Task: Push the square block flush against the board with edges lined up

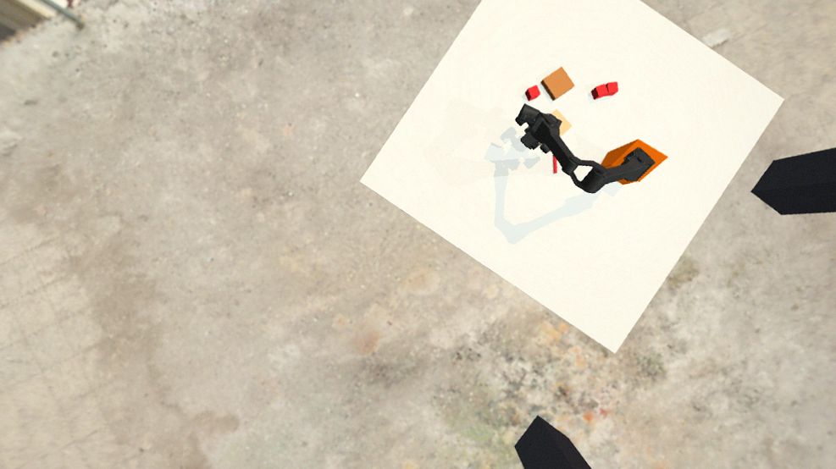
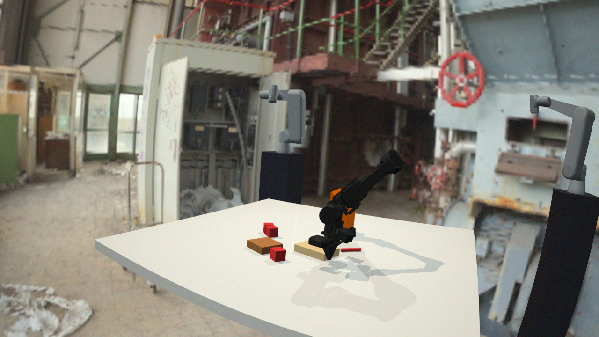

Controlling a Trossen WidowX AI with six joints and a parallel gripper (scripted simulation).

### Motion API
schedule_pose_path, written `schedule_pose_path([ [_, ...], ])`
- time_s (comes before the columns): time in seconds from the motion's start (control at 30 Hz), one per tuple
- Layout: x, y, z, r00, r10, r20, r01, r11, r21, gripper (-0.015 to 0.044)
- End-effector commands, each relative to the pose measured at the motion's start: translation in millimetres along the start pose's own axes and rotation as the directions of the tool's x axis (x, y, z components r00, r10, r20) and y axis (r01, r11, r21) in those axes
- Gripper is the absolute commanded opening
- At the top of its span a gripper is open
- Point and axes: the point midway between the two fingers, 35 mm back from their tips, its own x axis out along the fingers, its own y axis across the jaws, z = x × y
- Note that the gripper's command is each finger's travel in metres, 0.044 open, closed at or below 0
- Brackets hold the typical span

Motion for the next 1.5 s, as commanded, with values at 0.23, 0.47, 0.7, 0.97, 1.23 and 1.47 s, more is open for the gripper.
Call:
schedule_pose_path([
  [0.23, 1, 0, -17, 1.000, 0.001, -0.003, -0.001, 1.000, -0.002, 0.0000],
  [0.47, 1, -1, -27, 1.000, 0.001, -0.004, -0.001, 1.000, -0.001, 0.0000],
  [0.7, 1, -1, -37, 1.000, 0.001, -0.004, -0.001, 1.000, -0.001, 0.0000],
  [0.97, 1, -2, -49, 1.000, 0.001, -0.005, -0.001, 1.000, -0.001, 0.0000],
  [1.23, 1, -3, -40, 1.000, 0.001, -0.005, -0.001, 1.000, -0.001, 0.0000],
  [1.47, 1, -4, -29, 1.000, 0.001, -0.004, -0.001, 1.000, -0.002, 0.0000],
])
